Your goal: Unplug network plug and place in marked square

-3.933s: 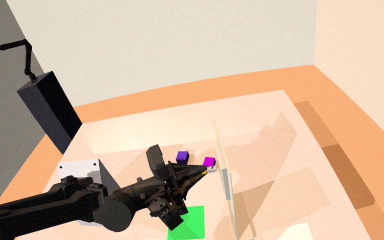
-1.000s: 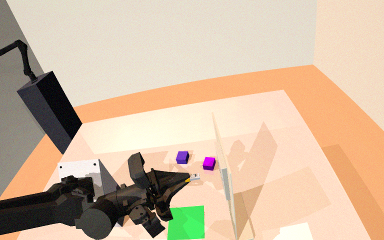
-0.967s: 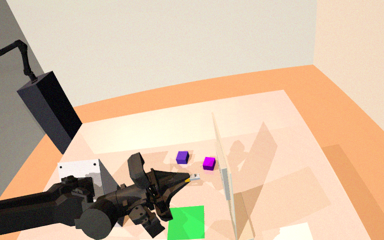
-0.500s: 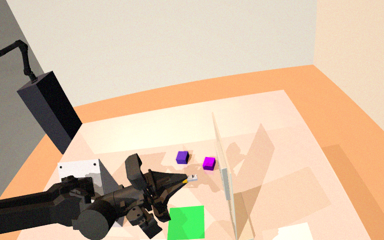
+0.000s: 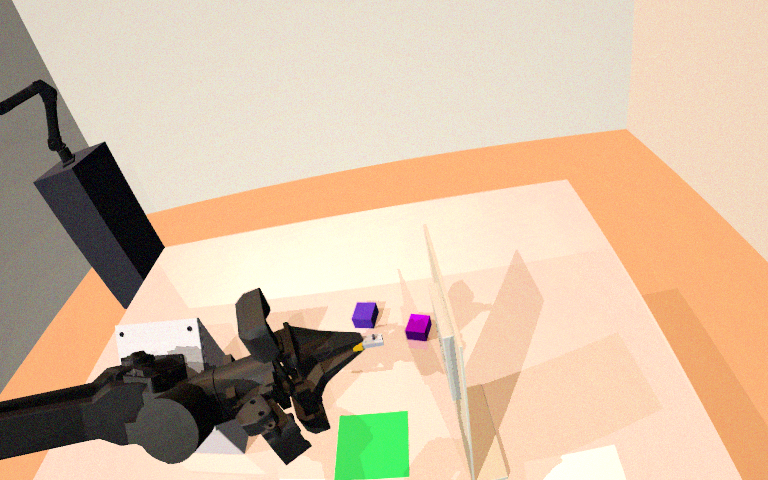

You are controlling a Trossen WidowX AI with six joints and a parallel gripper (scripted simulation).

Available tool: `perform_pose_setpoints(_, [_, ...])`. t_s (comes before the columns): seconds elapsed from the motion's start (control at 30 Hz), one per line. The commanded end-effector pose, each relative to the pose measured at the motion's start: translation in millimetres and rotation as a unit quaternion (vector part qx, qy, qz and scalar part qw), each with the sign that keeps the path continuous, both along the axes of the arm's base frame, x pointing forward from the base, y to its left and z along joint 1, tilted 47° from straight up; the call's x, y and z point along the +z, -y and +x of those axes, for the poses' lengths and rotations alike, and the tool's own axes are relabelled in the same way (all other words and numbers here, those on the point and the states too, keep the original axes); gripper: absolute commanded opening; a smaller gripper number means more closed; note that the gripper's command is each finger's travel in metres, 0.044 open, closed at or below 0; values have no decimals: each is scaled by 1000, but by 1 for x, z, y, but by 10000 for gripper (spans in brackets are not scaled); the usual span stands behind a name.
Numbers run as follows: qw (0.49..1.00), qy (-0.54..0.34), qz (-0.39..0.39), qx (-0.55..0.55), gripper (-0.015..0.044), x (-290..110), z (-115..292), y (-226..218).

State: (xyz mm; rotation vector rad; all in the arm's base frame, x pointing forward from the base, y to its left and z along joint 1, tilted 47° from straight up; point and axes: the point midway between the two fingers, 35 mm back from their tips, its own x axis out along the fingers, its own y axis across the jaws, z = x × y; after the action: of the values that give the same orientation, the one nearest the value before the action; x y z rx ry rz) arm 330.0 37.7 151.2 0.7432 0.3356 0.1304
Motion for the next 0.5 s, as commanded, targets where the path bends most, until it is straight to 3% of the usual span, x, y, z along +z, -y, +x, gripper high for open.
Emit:
perform_pose_setpoints(0.0, [1000,3,2,-1,0,8,-2,-8])
perform_pose_setpoints(0.47, [1000,2,2,-1,0,24,-17,-32])
